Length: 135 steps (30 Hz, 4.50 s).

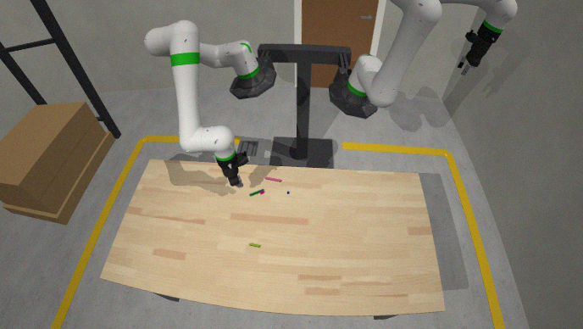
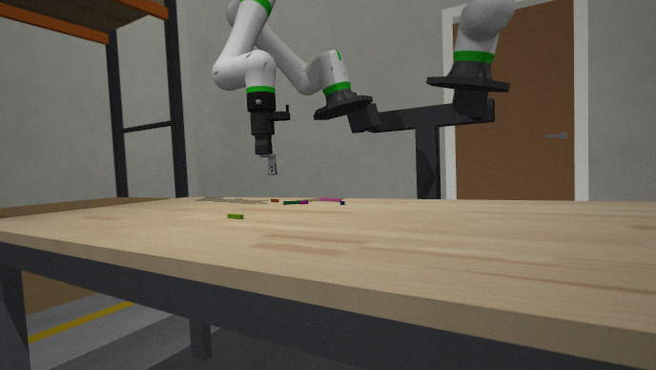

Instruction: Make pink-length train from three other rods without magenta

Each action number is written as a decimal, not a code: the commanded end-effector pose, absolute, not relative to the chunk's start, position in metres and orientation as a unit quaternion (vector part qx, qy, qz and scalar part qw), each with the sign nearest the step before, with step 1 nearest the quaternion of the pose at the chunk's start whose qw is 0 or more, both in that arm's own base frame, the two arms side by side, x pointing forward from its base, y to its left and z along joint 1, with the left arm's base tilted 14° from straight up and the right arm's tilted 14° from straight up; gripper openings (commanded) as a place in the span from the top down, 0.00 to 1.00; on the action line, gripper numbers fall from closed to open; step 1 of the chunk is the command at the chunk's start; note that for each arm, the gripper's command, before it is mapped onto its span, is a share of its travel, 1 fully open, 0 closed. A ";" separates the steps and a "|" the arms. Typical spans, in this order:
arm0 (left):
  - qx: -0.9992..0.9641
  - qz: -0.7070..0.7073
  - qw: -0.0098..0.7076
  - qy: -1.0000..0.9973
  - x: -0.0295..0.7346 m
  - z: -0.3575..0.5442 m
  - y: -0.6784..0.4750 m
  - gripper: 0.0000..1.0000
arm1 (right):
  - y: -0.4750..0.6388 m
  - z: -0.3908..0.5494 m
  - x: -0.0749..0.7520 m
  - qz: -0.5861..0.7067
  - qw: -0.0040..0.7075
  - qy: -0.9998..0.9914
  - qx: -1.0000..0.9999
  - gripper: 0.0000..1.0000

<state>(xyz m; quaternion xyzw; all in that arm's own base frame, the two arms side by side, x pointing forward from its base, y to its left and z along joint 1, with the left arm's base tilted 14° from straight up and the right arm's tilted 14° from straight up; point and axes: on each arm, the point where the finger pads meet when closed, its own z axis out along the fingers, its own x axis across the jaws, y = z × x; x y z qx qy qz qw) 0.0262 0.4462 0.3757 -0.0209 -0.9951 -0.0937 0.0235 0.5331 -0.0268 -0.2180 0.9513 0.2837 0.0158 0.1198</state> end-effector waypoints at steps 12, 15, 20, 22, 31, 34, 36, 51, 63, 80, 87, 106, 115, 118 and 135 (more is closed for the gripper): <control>-0.021 -0.095 0.023 -0.995 0.026 0.377 0.446 0.00 | 0.026 -0.228 0.529 0.023 0.117 0.233 0.965 0.76; -0.021 -0.095 0.023 -0.995 0.026 0.377 0.446 0.00 | 0.047 -0.233 0.526 0.025 0.116 0.211 0.970 0.76; -0.021 -0.095 0.023 -0.995 0.026 0.377 0.446 0.00 | 0.083 -0.242 0.518 0.029 0.114 0.173 0.978 0.76; -0.021 -0.095 0.023 -0.995 0.026 0.377 0.446 0.00 | 0.091 -0.244 0.517 0.030 0.114 0.166 0.979 0.76; -0.021 -0.095 0.023 -0.995 0.026 0.377 0.446 0.00 | 0.155 -0.260 0.495 0.039 0.113 0.093 0.988 0.76; -0.021 -0.095 0.023 -0.995 0.026 0.377 0.446 0.00 | 0.174 -0.265 0.486 0.042 0.113 0.070 0.990 0.76; -0.021 -0.095 0.023 -0.995 0.026 0.377 0.446 0.00 | 0.177 -0.266 0.485 0.042 0.113 0.066 0.990 0.76; -0.021 -0.095 0.023 -0.995 0.026 0.377 0.446 0.00 | 0.177 -0.267 0.485 0.043 0.113 0.066 0.990 0.76; -0.021 -0.095 0.023 -0.995 0.026 0.377 0.446 0.00 | 0.173 -0.288 0.487 0.043 0.113 0.066 0.990 0.76; -0.021 -0.095 0.023 -0.995 0.026 0.377 0.446 0.00 | 0.160 -0.346 0.493 0.043 0.113 0.066 0.990 0.76; -0.021 -0.095 0.023 -0.995 0.026 0.377 0.446 0.00 | 0.159 -0.352 0.494 0.043 0.113 0.066 0.990 0.76; -0.021 -0.095 0.023 -0.995 0.026 0.377 0.446 0.00 | 0.159 -0.352 0.494 0.043 0.113 0.066 0.990 0.76; -0.021 -0.095 0.023 -0.995 0.026 0.377 0.446 0.00 | 0.159 -0.352 0.494 0.043 0.113 0.066 0.990 0.76; -0.021 -0.095 0.023 -0.995 0.026 0.377 0.446 0.00 | 0.159 -0.352 0.494 0.043 0.113 0.066 0.990 0.76; -0.021 -0.095 0.023 -0.995 0.026 0.377 0.446 0.00 | 0.158 -0.357 0.495 0.043 0.113 0.066 0.990 0.76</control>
